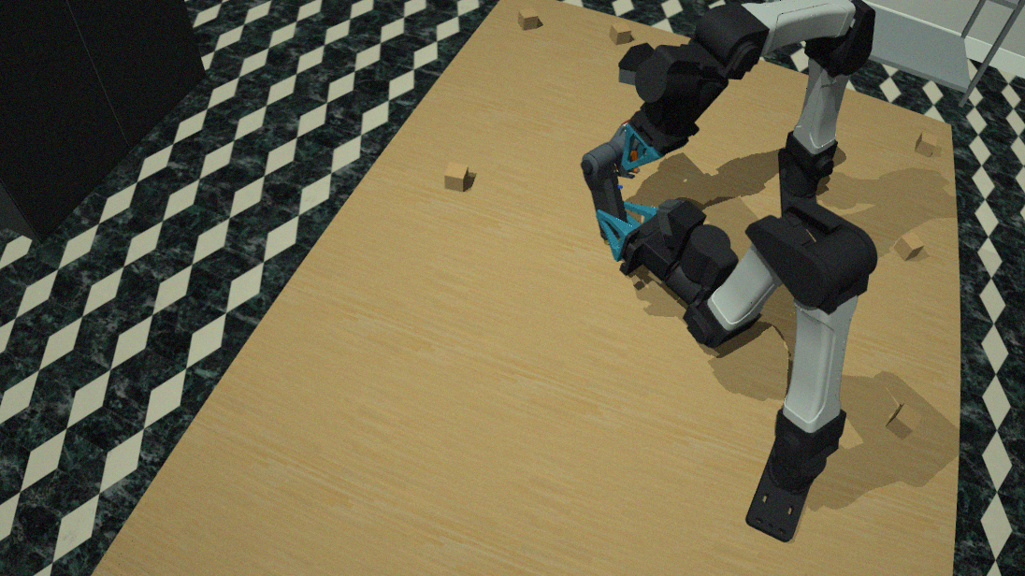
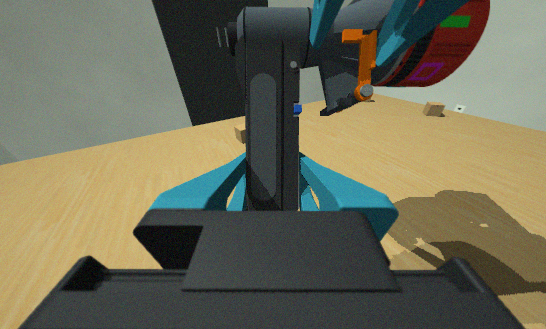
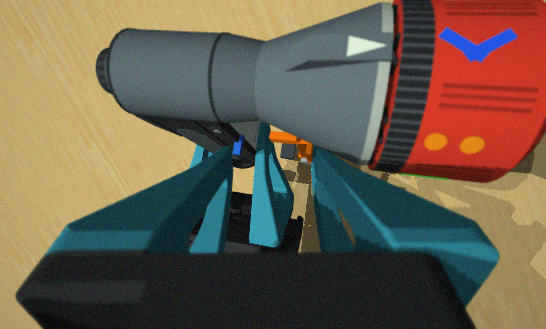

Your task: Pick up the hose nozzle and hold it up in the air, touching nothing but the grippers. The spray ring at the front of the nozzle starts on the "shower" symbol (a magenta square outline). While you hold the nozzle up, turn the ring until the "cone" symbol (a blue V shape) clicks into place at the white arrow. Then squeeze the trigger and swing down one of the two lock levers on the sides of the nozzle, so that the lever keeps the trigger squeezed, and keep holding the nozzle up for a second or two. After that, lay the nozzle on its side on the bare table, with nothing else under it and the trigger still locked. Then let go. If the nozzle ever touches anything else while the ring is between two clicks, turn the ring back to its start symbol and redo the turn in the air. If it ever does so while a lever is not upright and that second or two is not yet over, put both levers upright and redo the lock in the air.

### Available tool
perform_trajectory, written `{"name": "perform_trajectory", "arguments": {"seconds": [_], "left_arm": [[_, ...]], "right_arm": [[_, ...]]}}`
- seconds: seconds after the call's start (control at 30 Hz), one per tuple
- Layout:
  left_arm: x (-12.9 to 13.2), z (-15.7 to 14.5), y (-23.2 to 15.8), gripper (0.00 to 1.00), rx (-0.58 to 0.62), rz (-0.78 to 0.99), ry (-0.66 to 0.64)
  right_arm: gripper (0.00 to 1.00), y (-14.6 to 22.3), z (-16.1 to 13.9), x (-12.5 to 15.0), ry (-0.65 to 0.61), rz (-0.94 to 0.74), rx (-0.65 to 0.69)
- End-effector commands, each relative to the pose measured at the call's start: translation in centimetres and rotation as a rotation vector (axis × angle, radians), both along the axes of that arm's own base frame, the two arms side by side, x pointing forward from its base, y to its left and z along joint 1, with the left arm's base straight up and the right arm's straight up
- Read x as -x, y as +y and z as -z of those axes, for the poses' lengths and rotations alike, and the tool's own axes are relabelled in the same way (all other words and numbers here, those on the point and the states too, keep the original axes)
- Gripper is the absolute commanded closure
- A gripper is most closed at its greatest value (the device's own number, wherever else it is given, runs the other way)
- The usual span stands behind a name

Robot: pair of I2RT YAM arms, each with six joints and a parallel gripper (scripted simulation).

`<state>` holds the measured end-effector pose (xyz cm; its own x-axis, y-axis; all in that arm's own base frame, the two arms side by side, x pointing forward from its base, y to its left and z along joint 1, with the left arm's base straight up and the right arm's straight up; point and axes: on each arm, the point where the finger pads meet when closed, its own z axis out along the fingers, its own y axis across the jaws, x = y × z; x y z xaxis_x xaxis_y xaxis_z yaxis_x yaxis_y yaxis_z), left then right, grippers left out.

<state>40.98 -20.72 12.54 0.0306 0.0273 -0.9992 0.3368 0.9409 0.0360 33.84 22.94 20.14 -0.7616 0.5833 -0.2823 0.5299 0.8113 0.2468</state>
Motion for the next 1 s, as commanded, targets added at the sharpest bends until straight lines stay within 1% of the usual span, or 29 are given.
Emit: {"name": "perform_trajectory", "arguments": {"seconds": [0.0, 0.27, 0.4, 0.47, 0.97], "left_arm": [[-0.2, -5.9, -0.8, 0.64, 0.107, 0.027, -0.163], [-0.2, -5.9, -0.8, 0.64, 0.107, 0.027, -0.163], [-0.2, -5.9, -0.8, 0.64, 0.107, 0.027, -0.163], [-0.2, -5.9, -0.8, 0.64, 0.107, 0.027, -0.163], [-0.2, -5.9, -0.8, 0.64, 0.107, 0.027, -0.163]], "right_arm": [[0.63, 1.1, -0.4, -0.9, -0.023, -0.020, -0.020], [0.63, 2.1, -0.3, -1.0, -0.024, -0.044, -0.023], [0.63, 1.7, -0.3, -1.3, -0.024, -0.029, -0.023], [0.63, 2.4, -0.2, -1.1, -0.023, -0.044, -0.024], [0.63, 3.0, 0.6, -1.4, -0.016, -0.032, -0.026]]}}
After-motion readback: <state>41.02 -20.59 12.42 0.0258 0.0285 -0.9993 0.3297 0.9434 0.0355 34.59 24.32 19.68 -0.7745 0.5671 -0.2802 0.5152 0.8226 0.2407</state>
